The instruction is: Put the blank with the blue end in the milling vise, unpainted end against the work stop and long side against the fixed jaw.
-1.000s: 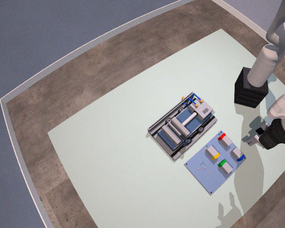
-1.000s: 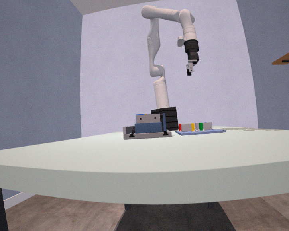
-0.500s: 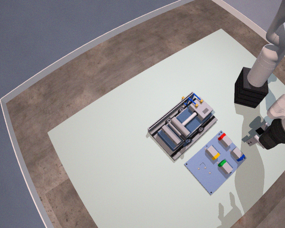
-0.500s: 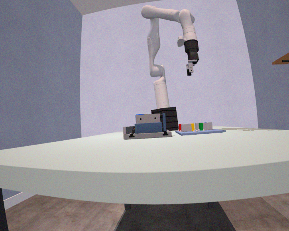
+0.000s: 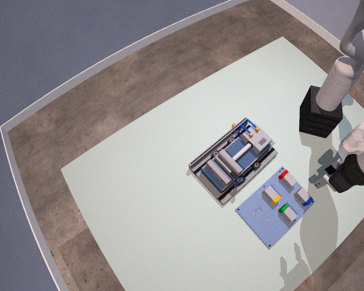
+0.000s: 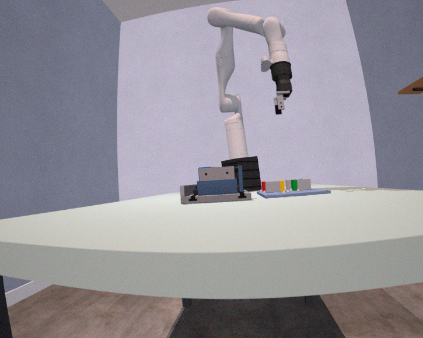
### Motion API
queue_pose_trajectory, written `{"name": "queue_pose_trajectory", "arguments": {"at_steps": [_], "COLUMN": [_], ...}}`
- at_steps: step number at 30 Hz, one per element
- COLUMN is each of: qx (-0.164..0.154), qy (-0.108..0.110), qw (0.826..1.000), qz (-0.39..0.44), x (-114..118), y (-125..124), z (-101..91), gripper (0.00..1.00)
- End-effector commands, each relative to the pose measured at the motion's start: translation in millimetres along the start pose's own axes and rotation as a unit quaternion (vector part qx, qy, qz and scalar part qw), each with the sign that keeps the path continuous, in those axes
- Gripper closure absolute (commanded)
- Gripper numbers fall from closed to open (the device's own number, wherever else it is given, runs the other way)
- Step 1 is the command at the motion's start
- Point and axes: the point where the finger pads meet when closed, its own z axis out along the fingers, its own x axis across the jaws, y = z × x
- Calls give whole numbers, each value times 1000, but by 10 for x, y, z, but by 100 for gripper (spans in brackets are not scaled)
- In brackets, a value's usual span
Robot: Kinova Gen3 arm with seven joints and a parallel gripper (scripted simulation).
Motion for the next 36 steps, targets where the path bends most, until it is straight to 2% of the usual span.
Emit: {"name": "queue_pose_trajectory", "arguments": {"at_steps": [1,8,11,25,28,36], "qx": [2,2,0,2,0,1], "qy": [5,5,1,5,0,3], "qw": [1000,1000,1000,1000,1000,1000], "qz": [-5,-5,-1,-5,-1,-3], "x": [63,127,96,231,195,279], "y": [26,78,69,173,161,221], "z": [105,324,311,745,728,973], "gripper": [0,0,0,0,0,0]}}
